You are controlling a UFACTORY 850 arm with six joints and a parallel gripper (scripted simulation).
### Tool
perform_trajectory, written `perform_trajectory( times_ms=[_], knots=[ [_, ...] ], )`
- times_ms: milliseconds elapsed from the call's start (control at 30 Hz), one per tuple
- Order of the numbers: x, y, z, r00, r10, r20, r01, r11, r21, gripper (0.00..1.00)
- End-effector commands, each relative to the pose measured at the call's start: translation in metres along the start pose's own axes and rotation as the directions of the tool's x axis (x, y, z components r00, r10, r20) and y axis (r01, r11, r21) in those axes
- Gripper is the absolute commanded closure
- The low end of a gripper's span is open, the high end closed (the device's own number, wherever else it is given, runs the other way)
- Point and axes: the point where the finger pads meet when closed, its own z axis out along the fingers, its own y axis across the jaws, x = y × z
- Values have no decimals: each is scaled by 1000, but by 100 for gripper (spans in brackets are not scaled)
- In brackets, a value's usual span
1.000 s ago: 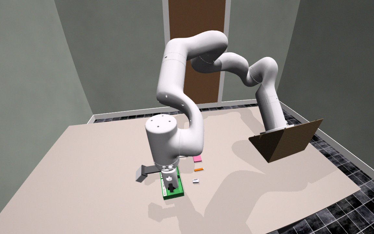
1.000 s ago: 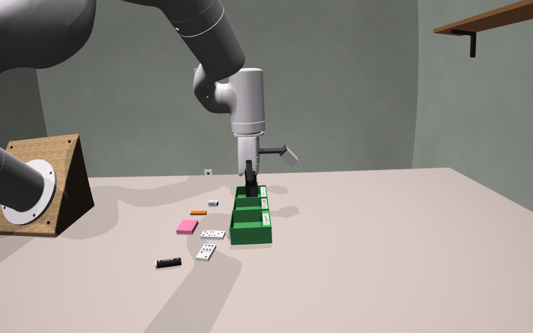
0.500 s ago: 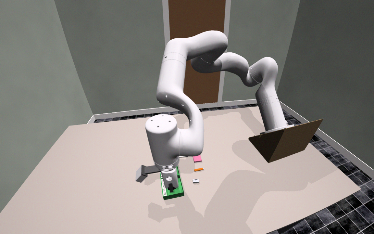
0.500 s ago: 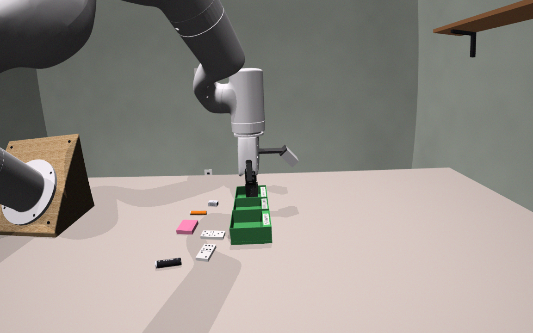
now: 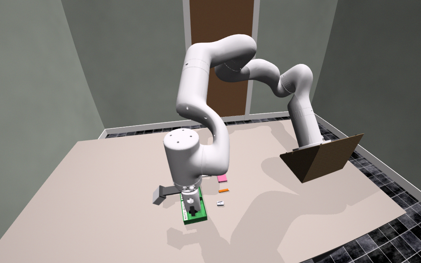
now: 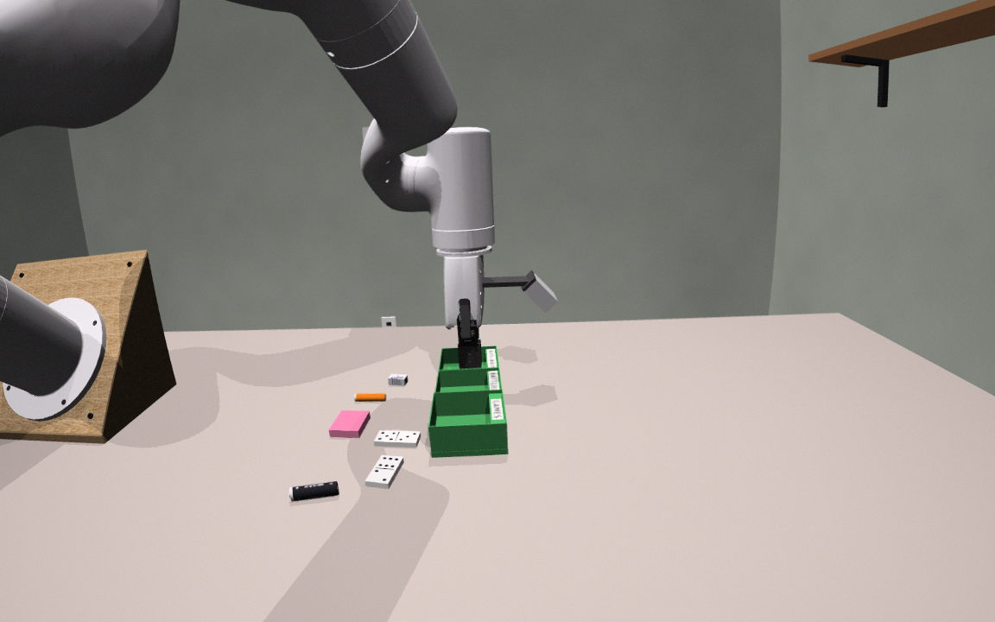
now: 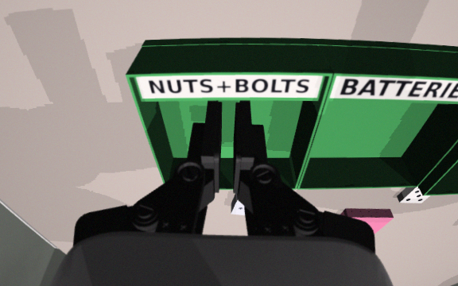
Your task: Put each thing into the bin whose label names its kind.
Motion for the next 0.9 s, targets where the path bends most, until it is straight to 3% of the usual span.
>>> perform_trajectory(
  times_ms=[0,867],
  knots=[
    [1,0,-1,1000,1,-2,-1,1000,1,93],
    [1,0,-29,1000,1,-2,-1,1000,1,93]
  ],
)
